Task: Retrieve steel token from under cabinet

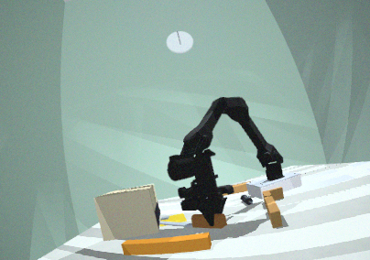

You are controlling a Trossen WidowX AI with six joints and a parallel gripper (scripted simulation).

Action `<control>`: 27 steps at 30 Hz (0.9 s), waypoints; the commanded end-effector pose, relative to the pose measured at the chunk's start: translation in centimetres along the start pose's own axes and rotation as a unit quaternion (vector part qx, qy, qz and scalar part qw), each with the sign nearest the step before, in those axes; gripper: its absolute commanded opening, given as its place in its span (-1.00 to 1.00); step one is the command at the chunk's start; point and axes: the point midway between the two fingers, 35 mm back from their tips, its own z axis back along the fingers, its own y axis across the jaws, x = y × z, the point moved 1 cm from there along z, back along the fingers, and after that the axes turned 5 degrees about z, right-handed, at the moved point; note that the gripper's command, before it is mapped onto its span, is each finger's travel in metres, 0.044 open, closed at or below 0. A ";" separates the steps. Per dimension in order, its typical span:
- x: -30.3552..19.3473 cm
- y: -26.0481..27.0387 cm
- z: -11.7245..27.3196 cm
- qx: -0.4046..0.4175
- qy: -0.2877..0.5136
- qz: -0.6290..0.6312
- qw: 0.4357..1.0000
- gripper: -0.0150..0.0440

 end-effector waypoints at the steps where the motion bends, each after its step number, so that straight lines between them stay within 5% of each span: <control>1: 0.9 0.0 0.0 0.000 -0.002 -0.001 1.000 -0.49; 27: 6.0 -0.6 0.1 0.000 -0.004 -0.001 1.000 -0.49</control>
